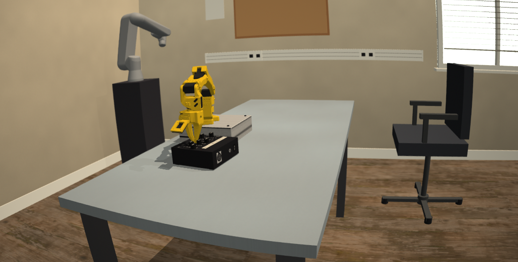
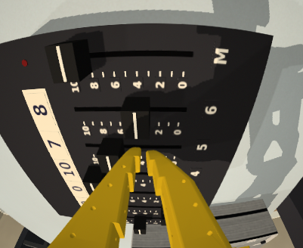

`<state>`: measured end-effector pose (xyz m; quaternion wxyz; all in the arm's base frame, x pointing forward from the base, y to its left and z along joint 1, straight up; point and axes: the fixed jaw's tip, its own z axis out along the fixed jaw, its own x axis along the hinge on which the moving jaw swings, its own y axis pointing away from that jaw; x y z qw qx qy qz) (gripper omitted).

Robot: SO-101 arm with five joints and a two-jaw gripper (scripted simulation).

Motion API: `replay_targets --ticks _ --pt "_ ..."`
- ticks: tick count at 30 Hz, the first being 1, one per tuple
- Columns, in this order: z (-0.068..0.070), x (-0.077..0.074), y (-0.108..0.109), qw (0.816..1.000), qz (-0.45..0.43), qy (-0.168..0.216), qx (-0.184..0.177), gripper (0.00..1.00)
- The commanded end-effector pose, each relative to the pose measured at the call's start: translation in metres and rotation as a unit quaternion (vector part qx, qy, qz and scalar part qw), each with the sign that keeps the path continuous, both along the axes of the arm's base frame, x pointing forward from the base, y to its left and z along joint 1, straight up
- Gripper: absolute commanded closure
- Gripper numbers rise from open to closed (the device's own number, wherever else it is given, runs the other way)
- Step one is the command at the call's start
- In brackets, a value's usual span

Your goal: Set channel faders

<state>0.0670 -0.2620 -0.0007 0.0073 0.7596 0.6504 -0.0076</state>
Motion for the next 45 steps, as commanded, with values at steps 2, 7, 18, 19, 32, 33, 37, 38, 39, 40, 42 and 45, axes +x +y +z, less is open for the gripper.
replay_targets --ticks 2,7,18,19,32,33,37,38,39,40,42,45 --pt "-0.005 0.009 0.005 1.000 0.018 -0.001 0.012 1.00" --pt "-0.005 0.004 0.006 1.000 0.018 -0.001 0.012 1.00" --pt "-0.005 -0.005 0.007 1.000 0.018 -0.001 0.012 1.00" --pt "-0.005 -0.006 0.007 1.000 0.018 -0.001 0.012 1.00" --pt "-0.005 -0.008 0.007 1.000 0.018 -0.001 0.012 1.00" --pt "-0.005 -0.008 0.006 1.000 0.018 -0.001 0.012 1.00" --pt "-0.004 -0.009 0.004 1.000 0.018 -0.001 0.012 1.00" --pt "-0.004 -0.010 0.004 1.000 0.018 -0.001 0.012 1.00" --pt "-0.004 -0.010 0.003 1.000 0.018 -0.001 0.012 1.00" --pt "-0.004 -0.010 0.003 1.000 0.018 -0.001 0.012 1.00" --pt "-0.003 -0.010 0.003 1.000 0.018 -0.001 0.012 1.00" --pt "-0.003 -0.010 0.003 1.000 0.018 -0.001 0.012 1.00"
